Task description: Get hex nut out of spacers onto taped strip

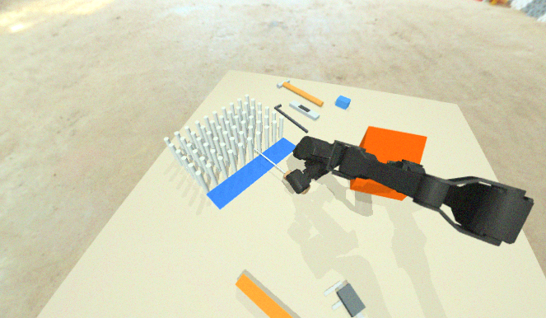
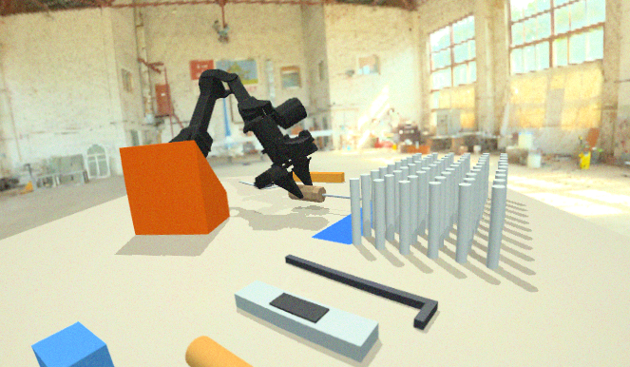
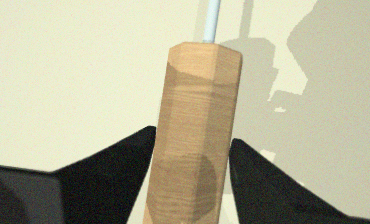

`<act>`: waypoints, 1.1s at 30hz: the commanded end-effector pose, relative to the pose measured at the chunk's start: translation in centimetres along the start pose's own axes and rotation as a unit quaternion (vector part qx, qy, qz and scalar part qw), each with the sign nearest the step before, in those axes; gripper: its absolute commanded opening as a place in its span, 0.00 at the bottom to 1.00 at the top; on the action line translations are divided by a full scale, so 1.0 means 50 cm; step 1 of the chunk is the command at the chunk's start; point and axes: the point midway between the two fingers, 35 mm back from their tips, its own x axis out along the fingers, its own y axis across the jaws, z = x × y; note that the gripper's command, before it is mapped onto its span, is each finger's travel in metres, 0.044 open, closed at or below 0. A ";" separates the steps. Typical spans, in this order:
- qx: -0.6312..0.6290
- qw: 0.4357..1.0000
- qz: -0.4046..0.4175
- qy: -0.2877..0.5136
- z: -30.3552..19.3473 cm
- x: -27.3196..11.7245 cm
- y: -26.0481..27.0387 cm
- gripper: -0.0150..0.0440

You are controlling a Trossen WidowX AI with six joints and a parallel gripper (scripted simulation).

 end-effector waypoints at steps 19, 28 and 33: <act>-0.006 1.000 0.004 -0.004 0.028 0.009 0.008 0.25; -0.006 1.000 0.004 -0.004 0.037 0.013 0.008 0.25; -0.006 1.000 0.004 -0.004 0.042 0.015 0.008 0.25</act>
